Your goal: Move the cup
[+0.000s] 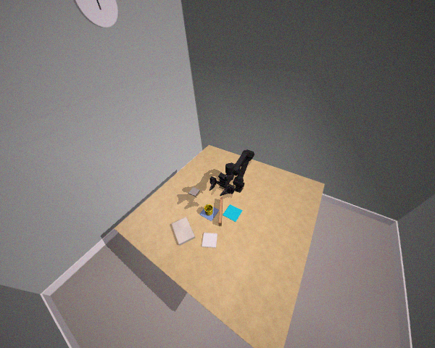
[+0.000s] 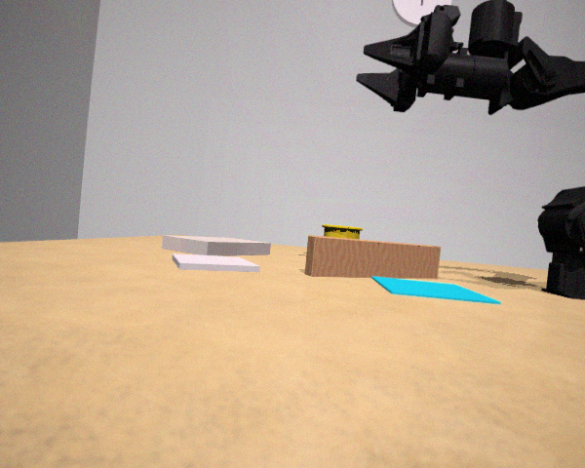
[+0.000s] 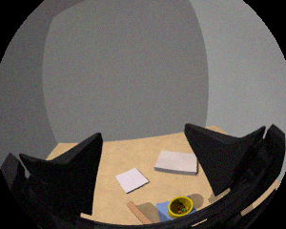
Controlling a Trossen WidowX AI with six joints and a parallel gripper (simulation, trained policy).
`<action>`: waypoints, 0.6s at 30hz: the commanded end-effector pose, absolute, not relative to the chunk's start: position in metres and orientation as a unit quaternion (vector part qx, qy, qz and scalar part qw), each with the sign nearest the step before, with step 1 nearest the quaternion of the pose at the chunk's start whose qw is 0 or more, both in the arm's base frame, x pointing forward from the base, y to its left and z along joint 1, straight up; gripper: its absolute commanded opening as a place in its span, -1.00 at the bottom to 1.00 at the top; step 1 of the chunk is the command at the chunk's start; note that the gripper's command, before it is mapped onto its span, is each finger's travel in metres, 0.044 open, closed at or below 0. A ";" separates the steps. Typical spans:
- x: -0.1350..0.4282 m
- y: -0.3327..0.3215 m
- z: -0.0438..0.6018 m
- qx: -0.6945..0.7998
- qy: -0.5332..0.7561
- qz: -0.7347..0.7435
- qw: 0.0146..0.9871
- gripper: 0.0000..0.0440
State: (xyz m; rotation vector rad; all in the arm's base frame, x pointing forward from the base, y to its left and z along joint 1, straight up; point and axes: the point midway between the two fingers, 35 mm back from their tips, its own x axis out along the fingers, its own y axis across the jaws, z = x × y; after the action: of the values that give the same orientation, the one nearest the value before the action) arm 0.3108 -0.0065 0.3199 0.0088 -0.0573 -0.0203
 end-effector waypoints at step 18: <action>0.327 0.008 0.299 0.033 0.073 -0.003 0.997 -0.67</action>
State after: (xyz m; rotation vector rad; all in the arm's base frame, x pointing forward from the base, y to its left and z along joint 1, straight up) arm 0.3238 0.0041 0.3023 0.0544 0.1100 -0.0123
